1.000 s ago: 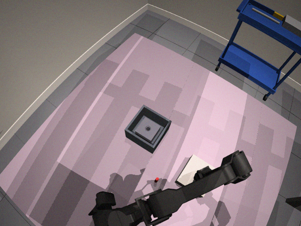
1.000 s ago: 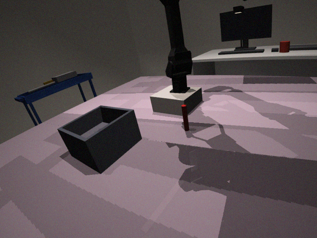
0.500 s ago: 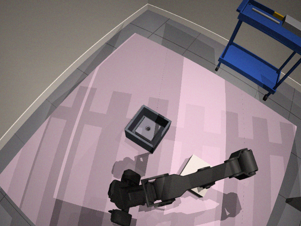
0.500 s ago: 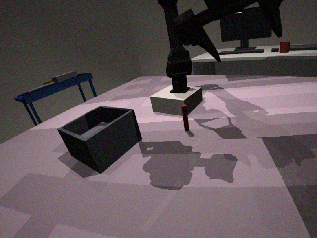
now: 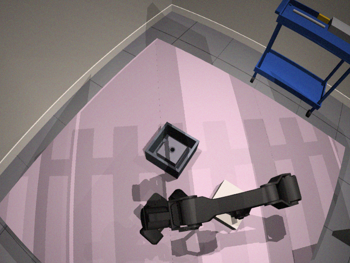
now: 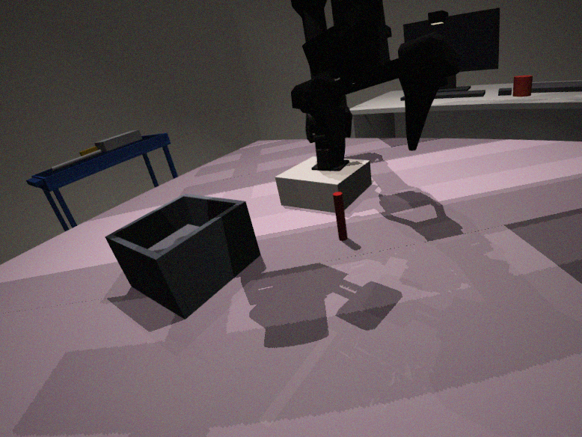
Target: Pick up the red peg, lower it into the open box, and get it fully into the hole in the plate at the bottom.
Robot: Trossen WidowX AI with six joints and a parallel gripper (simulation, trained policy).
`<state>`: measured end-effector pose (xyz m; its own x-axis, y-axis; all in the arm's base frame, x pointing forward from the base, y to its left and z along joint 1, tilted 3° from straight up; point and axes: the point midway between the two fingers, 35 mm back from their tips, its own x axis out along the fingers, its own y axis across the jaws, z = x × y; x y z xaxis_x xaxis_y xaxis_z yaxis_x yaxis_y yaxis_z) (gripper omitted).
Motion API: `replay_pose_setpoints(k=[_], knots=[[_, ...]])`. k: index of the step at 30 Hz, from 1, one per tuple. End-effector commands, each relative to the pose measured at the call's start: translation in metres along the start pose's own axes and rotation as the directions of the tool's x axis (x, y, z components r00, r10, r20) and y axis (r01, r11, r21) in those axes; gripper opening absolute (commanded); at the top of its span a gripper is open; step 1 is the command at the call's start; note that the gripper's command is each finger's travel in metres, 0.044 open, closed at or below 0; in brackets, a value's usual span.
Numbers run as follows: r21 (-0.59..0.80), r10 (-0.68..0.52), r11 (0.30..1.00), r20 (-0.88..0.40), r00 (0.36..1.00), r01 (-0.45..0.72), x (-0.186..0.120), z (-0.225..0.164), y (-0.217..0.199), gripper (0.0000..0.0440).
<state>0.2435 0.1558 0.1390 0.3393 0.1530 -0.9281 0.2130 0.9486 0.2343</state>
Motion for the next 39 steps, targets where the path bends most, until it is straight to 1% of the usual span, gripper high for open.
replay_pose_setpoints(k=[1,9,16,23,32,33,35,39], knots=[[0.089,-0.087,0.992,-0.047,0.995,0.091,0.006,-0.010,-0.023,0.0440],[0.255,-0.240,0.928,-0.147,0.960,0.271,0.018,-0.032,-0.063,0.0440],[0.359,-0.317,0.857,-0.201,0.927,0.371,0.036,-0.046,-0.084,0.0440],[0.439,-0.338,0.807,-0.208,0.918,0.396,0.062,-0.058,-0.097,0.0440],[0.523,-0.319,0.770,-0.183,0.930,0.367,0.094,-0.069,-0.105,0.0435],[0.531,-0.316,0.765,-0.182,0.931,0.364,0.097,-0.070,-0.106,0.0425],[0.547,-0.313,0.754,-0.185,0.931,0.362,0.101,-0.072,-0.107,0.0385],[0.570,-0.311,0.732,-0.209,0.927,0.373,0.104,-0.077,-0.110,0.0287]])
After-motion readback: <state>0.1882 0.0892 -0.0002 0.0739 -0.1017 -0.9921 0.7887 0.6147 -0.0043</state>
